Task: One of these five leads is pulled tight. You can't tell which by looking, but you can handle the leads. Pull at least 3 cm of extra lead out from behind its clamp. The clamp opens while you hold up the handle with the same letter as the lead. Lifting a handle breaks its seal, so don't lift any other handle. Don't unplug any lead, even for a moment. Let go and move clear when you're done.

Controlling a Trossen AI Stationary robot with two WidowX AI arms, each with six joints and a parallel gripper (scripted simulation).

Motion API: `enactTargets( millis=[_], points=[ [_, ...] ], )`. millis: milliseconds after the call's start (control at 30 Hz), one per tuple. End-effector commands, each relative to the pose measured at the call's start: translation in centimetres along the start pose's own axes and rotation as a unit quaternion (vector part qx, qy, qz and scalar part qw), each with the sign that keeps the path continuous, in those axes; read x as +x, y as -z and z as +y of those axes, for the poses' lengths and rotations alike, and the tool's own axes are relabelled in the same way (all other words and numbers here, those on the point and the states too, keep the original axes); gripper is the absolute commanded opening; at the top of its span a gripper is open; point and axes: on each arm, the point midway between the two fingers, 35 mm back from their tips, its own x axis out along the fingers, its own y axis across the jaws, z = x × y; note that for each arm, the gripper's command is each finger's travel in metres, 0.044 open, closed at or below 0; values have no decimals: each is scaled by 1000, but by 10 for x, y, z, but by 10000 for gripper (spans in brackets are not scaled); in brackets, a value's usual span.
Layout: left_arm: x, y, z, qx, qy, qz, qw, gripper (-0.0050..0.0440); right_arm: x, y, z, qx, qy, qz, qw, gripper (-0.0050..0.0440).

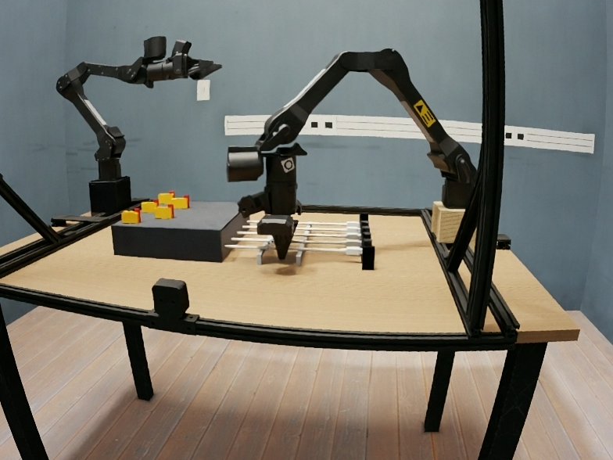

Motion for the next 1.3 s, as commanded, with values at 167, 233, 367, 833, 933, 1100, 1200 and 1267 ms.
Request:
enactTargets(
  millis=[167, 233, 367, 833, 933, 1100, 1200, 1267],
  points=[
    [-1, -7, 0, 0, 0, -8, 1000, 440, -9, -5, 2, 0, -4, -12, 1000, -50],
    [-1, -7, 0, 0, 0, -8, 1000, 440, -9, -5, 2, 0, -4, -12, 1000, -50],
    [-1, -7, 0, 0, 0, -8, 1000, 440, -29, -5, 2, 0, -4, -12, 1000, -50],
    [-1, -7, 0, 0, 0, -8, 1000, 440, -42, -3, 1, 0, -2, -7, 1000, -50],
    [-1, -7, 0, 0, 0, -8, 1000, 440, -42, -3, 1, 0, -2, -7, 1000, -50],
    [-1, -7, 0, 0, 0, -8, 1000, 440, -42, -3, 1, 0, -2, -7, 1000, -50],
    [-1, -7, 0, 0, 0, -8, 1000, 440, -42, -3, 1, 0, -2, -7, 1000, -50],
    [-1, -7, 0, 0, 0, -8, 1000, 440, -42, -3, 1, 0, -2, -7, 1000, -50]
  ],
)
